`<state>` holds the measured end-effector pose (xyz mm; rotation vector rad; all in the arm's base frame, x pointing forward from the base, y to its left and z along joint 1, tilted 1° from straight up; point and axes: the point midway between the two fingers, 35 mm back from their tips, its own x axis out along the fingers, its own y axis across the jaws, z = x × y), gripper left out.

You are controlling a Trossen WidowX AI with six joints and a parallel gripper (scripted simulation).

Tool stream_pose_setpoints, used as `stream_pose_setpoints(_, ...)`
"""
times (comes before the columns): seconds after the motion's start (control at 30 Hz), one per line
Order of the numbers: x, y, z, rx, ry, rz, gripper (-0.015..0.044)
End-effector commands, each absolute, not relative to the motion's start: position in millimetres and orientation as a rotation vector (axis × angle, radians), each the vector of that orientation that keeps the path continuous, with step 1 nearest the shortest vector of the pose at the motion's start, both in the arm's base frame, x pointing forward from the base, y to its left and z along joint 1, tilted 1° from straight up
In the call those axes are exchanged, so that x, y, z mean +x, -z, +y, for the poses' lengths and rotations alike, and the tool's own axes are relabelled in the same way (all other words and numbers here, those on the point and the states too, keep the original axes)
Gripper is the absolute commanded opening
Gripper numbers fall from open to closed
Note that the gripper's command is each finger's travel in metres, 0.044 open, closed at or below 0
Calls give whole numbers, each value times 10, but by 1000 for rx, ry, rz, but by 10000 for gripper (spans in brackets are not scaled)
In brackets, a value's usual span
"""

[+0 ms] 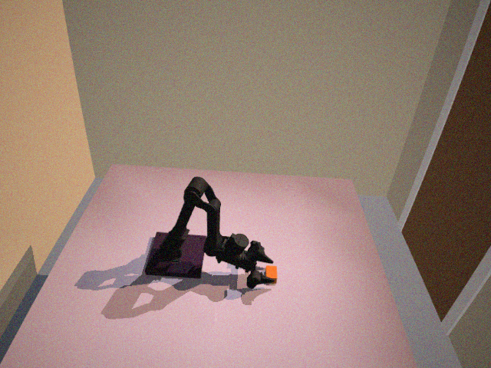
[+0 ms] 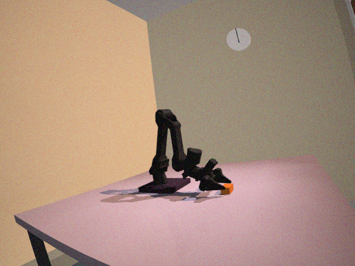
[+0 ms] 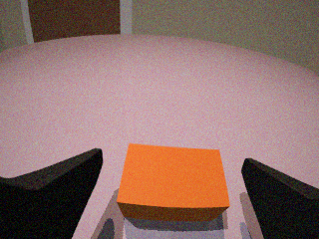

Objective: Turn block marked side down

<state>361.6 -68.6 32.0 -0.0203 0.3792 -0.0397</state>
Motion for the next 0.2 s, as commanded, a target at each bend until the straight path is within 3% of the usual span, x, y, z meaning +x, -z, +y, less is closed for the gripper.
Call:
stream_pose_setpoints(0.0, 3616, -322, -680, -16, 36, 378, 440)
stream_pose_setpoints(0.17, 3616, -322, -680, -16, 36, 378, 440)
